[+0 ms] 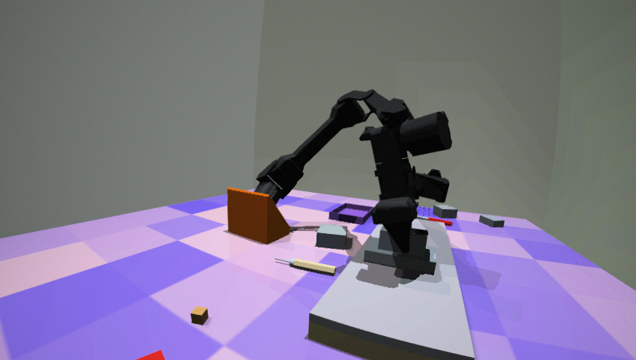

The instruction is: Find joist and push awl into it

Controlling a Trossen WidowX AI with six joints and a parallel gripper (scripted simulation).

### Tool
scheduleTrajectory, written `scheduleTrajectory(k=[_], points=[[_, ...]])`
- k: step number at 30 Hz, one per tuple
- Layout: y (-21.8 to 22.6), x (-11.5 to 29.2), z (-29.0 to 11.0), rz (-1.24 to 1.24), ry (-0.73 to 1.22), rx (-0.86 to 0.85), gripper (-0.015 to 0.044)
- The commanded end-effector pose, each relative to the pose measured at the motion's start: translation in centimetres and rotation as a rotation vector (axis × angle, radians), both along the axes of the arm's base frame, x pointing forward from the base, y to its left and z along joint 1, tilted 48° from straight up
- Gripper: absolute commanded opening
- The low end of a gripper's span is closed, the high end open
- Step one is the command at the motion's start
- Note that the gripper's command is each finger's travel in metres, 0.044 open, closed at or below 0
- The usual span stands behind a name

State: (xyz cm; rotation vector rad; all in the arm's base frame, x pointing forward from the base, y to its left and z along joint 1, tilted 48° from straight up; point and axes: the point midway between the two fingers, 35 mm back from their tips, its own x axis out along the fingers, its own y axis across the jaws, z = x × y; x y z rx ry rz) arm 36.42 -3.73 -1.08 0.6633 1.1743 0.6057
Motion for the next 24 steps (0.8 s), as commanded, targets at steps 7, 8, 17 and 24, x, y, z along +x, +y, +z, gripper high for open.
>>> scheduleTrajectory(k=[7,8,17,24], points=[[-2.6,0.3,-2.7,-0.001,0.001,-0.011,0.0],[-2.8,0.3,-3.0,-0.001,0.001,-0.011,0.0],[-4.9,0.6,-5.2,-0.001,0.0,-0.012,0.0],[-6.5,0.8,-6.9,-0.001,-0.001,-0.014,0.0]])
